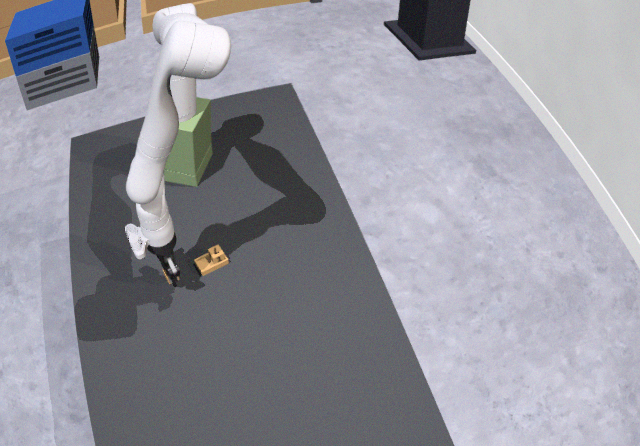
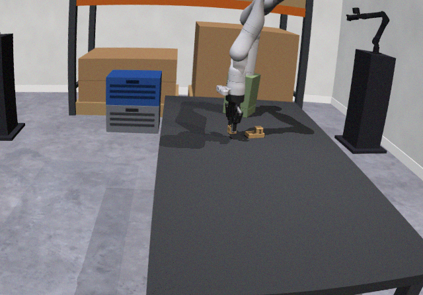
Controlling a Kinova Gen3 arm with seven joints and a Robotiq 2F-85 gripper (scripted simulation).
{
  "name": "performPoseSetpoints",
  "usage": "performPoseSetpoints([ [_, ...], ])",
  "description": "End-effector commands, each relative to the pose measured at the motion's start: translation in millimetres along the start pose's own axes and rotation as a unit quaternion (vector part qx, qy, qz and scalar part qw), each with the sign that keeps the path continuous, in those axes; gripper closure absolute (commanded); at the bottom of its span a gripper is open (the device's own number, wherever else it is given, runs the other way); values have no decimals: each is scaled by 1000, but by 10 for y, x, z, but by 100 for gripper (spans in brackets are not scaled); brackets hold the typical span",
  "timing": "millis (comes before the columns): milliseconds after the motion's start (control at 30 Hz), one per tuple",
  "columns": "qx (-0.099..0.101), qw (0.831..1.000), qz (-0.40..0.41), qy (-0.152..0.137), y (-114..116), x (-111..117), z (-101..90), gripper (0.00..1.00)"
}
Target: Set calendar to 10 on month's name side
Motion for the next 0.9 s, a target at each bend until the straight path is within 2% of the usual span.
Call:
performPoseSetpoints([
  [0, 0, 1000, 0, 0, 2, -2, 77, 74],
  [233, 0, 1000, 0, 0, 1, -1, 161, 74],
  [867, 0, 1000, 0, 0, 0, -1, 182, 74],
])
Point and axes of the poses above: the point where the finger pads meet when closed, its own z axis out along the fingers, its own y axis across the jaws, x = y × z, the point moved 8 cm from there along -z, back along the fingers, and after that the axes turned 12 degrees about -z, right-handed, at the moved point
